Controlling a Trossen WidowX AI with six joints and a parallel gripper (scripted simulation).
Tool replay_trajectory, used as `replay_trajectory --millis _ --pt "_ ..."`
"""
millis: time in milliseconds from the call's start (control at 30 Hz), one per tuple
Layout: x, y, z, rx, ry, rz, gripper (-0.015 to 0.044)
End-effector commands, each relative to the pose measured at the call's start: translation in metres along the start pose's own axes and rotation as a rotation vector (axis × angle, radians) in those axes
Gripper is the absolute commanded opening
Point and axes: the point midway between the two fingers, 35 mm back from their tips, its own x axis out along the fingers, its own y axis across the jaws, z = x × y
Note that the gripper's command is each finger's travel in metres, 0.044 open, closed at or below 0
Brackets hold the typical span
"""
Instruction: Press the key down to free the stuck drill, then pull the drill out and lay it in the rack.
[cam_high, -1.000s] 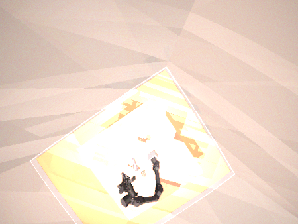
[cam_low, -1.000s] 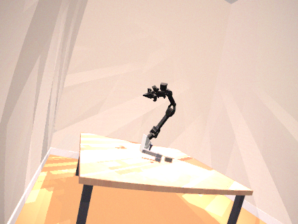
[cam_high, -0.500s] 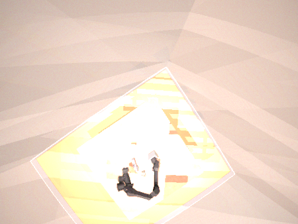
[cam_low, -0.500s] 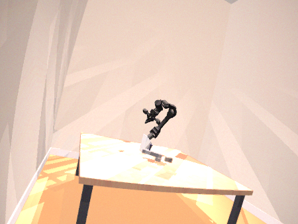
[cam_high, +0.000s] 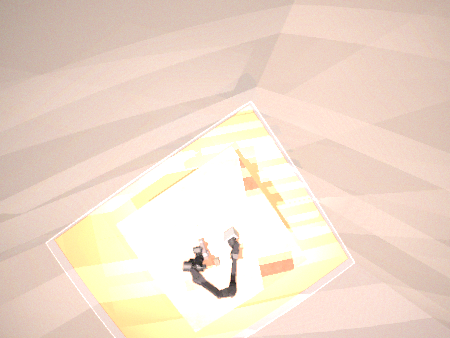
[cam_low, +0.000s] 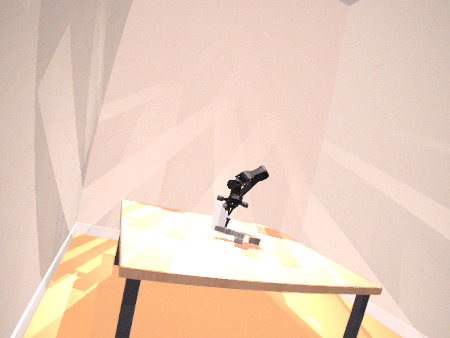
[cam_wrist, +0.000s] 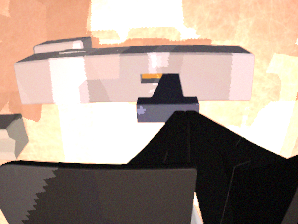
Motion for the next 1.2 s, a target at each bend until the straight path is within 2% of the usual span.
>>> replay_trajectory --millis 0,1167 --pt "0.005 0.004 -0.004 -0.011 0.008 0.034 0.0" --pt "0.026 0.004 -0.003 -0.011 0.008 0.035 0.0"
